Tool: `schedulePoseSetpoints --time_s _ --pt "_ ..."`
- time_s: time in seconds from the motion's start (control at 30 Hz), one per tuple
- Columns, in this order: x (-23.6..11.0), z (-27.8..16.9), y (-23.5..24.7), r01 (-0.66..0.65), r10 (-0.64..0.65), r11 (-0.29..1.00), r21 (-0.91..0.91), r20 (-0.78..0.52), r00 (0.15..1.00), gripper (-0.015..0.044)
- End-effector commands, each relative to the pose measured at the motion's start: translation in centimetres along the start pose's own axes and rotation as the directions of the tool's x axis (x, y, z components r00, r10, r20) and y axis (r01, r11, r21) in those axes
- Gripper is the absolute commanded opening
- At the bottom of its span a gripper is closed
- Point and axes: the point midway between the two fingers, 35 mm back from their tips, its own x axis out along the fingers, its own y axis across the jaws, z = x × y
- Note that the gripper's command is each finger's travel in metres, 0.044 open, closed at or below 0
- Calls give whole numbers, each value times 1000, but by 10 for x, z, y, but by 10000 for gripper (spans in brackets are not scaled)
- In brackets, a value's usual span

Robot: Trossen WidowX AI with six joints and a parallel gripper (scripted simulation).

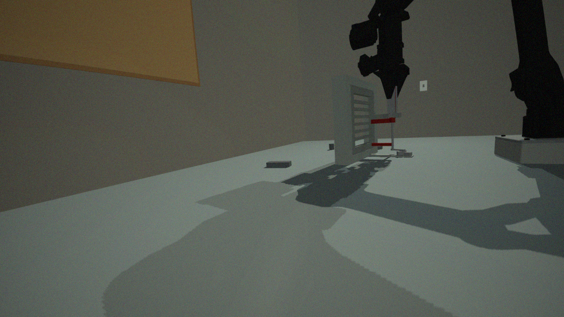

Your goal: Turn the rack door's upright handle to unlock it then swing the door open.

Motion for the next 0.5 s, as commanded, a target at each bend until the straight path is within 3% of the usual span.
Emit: schedulePoseSetpoints --time_s 0.0,0.13,0.37,0.47 --pt "6 -1 1 -5 5 1000 3 3 1000 299" --pt "10 -1 1 -5 5 1000 3 3 1000 299" --pt "10 -1 1 -5 5 1000 3 3 1000 115" --pt "10 -1 1 -5 5 1000 3 3 1000 95"
